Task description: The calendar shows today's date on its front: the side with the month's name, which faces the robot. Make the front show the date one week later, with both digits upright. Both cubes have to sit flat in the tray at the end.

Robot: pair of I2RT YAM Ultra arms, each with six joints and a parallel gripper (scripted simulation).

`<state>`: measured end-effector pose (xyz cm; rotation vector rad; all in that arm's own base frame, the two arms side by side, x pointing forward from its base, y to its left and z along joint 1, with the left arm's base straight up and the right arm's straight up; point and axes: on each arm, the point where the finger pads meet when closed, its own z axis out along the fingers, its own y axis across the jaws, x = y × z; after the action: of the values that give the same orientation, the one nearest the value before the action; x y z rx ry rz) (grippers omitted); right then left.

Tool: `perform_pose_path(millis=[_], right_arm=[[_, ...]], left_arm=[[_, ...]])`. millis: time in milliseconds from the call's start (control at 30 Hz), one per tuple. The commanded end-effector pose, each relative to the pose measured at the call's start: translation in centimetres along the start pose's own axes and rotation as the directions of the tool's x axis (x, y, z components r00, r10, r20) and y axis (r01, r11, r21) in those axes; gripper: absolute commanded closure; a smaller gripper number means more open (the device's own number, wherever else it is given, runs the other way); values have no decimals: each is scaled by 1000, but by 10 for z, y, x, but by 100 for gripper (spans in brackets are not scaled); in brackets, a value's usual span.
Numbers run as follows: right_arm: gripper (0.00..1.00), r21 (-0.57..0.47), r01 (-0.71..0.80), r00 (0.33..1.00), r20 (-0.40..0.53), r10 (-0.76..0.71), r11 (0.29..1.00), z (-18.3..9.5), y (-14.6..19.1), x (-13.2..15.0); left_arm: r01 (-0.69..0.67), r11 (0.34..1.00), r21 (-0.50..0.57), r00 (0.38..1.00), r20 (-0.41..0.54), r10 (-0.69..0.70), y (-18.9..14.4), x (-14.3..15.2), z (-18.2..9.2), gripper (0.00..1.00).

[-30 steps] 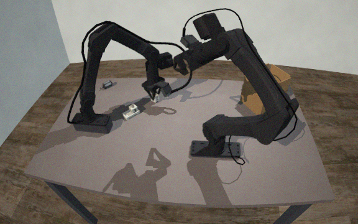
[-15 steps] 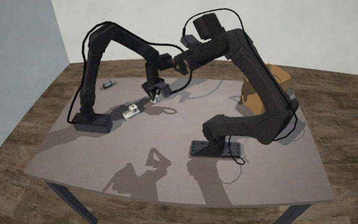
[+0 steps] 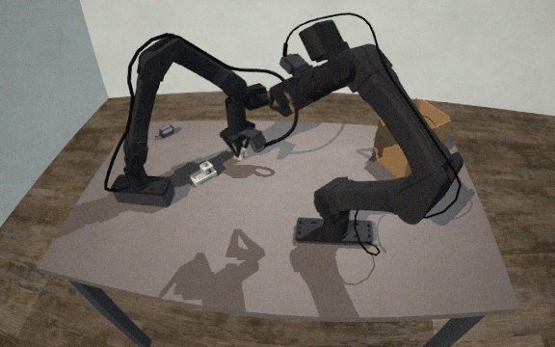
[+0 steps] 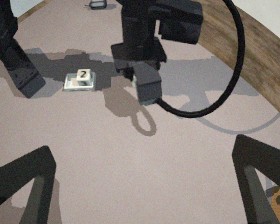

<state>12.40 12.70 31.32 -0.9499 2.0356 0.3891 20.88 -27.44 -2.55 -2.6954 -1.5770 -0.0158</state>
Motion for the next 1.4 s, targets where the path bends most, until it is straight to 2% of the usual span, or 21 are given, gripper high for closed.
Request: perform_pose_path(millis=[0, 33, 67, 100, 133, 700, 833, 900, 1067, 1233, 1367], right_arm=[[0, -2, 3, 1000, -3, -3, 1000, -4, 0, -3], [0, -2, 3, 1000, -3, -3, 1000, -4, 0, -3], [0, -2, 3, 1000, -3, -3, 1000, -4, 0, -3], [0, -2, 3, 1000, -3, -3, 1000, -4, 0, -3], [0, -2, 3, 1000, -3, -3, 1000, -4, 0, -3], [0, -2, 3, 1000, -3, -3, 1000, -4, 0, -3], [0, -2, 3, 1000, -3, -3, 1000, -4, 0, -3], [0, -2, 3, 1000, -3, -3, 1000, -4, 0, -3], [0, -2, 3, 1000, -3, -3, 1000, -4, 0, -3], [0, -2, 3, 1000, -3, -3, 1000, -4, 0, -3], [0, -2, 3, 1000, -3, -3, 1000, -4, 0, -3]], left_arm=[[-8, 1000, -16, 1000, 6, 8, 3, -3, -3, 74], [-8, 1000, -16, 1000, 6, 8, 3, -3, -3, 62], [-8, 1000, -16, 1000, 6, 8, 3, -3, -3, 57], [-21, 999, -32, 1000, 12, 21, 4, -6, -6, 46], [-14, 999, -33, 1000, 13, 14, 2, -5, -7, 45], [-9, 998, -64, 1000, 29, 11, 4, -9, -40, 45], [-11, 998, -64, 1000, 28, 13, 3, -12, -54, 0], [-11, 998, -64, 1000, 28, 13, 3, -12, -54, 0], [-11, 998, -64, 1000, 28, 13, 3, -8, -83, 0], [-9, 1000, -25, 1000, 10, 9, 6, -1, -66, 0], [-18, 1000, -24, 1000, 15, 18, 6, -2, -66, 0]])
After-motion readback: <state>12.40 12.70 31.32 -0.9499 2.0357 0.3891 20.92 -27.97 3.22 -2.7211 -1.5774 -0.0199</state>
